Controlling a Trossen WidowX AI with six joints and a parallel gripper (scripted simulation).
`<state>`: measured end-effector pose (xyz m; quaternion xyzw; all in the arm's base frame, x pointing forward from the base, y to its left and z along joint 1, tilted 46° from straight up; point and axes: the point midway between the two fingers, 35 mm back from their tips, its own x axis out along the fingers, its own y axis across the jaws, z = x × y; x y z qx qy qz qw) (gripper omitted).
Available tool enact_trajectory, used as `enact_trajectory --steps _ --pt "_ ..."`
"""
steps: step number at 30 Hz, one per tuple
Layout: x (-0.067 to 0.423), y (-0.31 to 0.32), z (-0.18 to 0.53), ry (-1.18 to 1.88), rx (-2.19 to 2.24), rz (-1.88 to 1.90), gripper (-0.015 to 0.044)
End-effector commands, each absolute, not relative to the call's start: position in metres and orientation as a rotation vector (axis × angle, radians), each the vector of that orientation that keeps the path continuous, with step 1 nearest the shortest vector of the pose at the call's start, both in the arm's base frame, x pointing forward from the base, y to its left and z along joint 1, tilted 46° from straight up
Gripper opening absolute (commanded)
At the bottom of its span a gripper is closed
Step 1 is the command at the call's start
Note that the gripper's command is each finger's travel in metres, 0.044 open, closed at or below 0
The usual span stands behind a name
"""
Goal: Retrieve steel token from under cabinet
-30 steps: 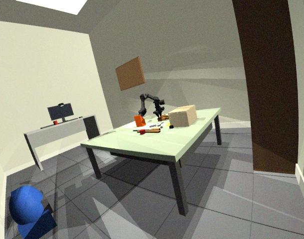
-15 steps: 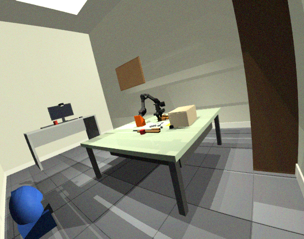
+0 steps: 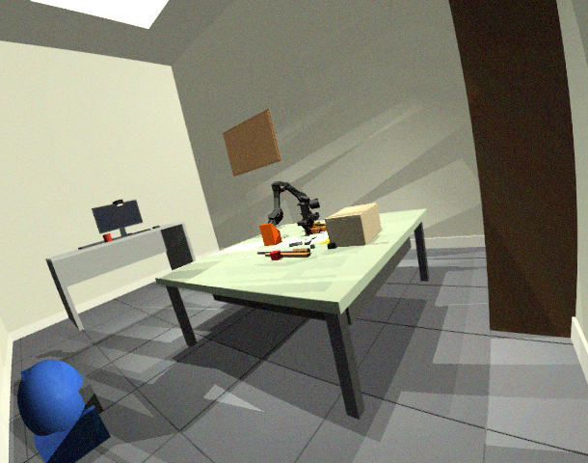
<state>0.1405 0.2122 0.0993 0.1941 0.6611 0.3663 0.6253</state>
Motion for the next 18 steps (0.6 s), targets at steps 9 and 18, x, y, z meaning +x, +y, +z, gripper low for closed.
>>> enact_trajectory --steps 9,18 --pt "0.1406 0.2121 0.0997 1.516 0.445 0.842 0.0105" --pt "0.1413 0.2084 0.1023 1.522 0.445 0.835 0.0000"
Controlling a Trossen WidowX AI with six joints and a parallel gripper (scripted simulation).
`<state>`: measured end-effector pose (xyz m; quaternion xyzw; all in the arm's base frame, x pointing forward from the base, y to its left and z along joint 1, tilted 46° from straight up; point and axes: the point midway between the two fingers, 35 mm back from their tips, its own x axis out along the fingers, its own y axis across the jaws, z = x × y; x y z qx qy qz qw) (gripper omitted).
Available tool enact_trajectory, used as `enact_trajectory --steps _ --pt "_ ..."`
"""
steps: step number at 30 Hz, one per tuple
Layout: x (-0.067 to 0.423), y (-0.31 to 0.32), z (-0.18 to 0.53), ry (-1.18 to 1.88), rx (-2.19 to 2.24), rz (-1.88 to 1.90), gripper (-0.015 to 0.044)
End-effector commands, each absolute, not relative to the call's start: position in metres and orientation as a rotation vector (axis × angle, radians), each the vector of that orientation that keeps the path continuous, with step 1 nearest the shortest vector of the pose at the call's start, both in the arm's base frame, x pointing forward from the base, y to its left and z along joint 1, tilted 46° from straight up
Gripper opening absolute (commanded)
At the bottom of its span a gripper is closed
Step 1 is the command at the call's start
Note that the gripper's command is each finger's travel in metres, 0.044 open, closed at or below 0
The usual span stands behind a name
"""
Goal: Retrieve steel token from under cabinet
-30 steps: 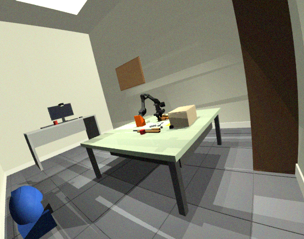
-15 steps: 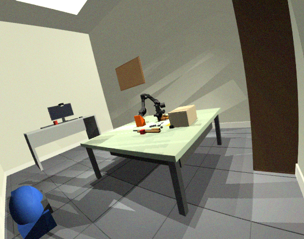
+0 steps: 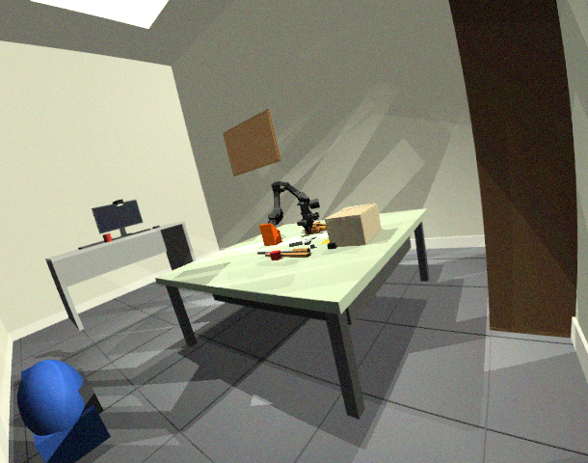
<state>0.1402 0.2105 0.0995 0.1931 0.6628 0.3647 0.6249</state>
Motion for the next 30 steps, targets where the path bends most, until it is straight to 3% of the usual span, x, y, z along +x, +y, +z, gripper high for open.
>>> enact_trajectory --steps 1,30 --pt "0.141 0.207 0.103 1.522 0.445 0.835 0.0000" --pt "0.132 0.150 0.129 1.525 0.442 0.831 0.0000"
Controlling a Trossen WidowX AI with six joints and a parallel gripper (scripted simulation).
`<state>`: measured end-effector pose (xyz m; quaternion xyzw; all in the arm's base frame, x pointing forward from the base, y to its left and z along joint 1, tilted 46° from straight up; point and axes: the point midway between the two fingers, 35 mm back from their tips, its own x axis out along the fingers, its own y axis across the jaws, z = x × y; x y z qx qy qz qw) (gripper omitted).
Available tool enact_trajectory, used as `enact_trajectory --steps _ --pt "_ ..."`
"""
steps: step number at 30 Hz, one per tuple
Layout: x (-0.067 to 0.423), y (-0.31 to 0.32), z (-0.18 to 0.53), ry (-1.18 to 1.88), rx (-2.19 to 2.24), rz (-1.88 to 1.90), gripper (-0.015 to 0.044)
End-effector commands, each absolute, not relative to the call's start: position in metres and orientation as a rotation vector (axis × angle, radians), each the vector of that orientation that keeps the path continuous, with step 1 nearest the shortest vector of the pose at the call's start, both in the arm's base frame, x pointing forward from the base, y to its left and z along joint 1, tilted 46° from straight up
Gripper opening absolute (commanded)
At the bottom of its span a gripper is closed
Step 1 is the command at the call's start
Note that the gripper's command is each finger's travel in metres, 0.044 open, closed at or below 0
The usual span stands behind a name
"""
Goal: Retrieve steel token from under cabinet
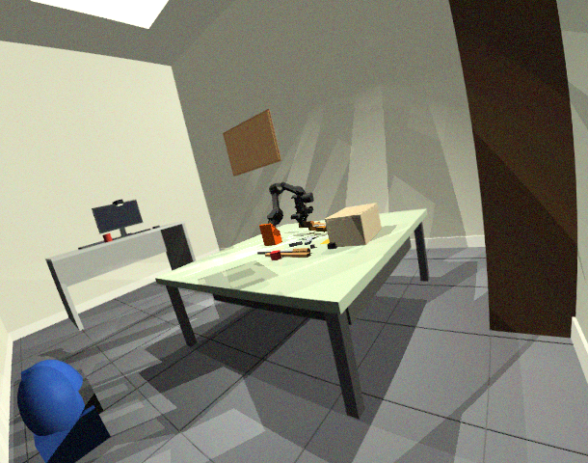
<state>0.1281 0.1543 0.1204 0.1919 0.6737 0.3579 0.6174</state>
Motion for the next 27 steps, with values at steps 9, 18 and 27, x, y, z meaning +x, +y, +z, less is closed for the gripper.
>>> enact_trajectory --steps 9,18,27 --pt "0.144 0.152 0.154 1.524 0.441 0.831 0.0000" --pt "0.157 0.153 0.179 1.523 0.441 0.831 0.0000" --pt "0.160 0.144 0.194 1.524 0.440 0.830 0.0000"
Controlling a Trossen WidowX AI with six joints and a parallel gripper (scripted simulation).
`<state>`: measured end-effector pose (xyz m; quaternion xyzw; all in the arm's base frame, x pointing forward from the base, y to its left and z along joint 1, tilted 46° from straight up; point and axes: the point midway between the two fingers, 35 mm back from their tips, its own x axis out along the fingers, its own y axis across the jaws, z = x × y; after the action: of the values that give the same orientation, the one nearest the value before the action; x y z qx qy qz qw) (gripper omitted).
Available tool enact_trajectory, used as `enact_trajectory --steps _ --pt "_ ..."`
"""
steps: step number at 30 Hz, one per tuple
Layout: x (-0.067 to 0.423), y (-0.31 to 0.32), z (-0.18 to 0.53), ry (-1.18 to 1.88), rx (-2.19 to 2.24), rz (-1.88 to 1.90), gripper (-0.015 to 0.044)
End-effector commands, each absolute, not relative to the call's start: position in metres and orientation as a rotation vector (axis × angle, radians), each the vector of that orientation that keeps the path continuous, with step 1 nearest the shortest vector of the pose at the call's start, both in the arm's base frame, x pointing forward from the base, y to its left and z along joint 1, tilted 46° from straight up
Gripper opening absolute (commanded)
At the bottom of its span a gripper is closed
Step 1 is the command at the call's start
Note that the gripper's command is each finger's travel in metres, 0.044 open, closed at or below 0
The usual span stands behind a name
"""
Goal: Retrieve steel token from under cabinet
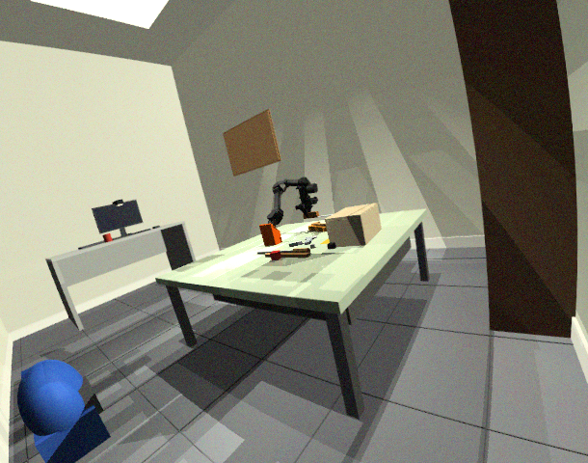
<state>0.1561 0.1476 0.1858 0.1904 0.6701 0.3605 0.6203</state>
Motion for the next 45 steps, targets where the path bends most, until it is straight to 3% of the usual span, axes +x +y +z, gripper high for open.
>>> enact_trajectory --steps 1,45 --pt "0.160 0.142 0.196 1.524 0.440 0.830 0.0000" --pt "0.161 0.117 0.196 1.605 0.568 0.697 0.0000"
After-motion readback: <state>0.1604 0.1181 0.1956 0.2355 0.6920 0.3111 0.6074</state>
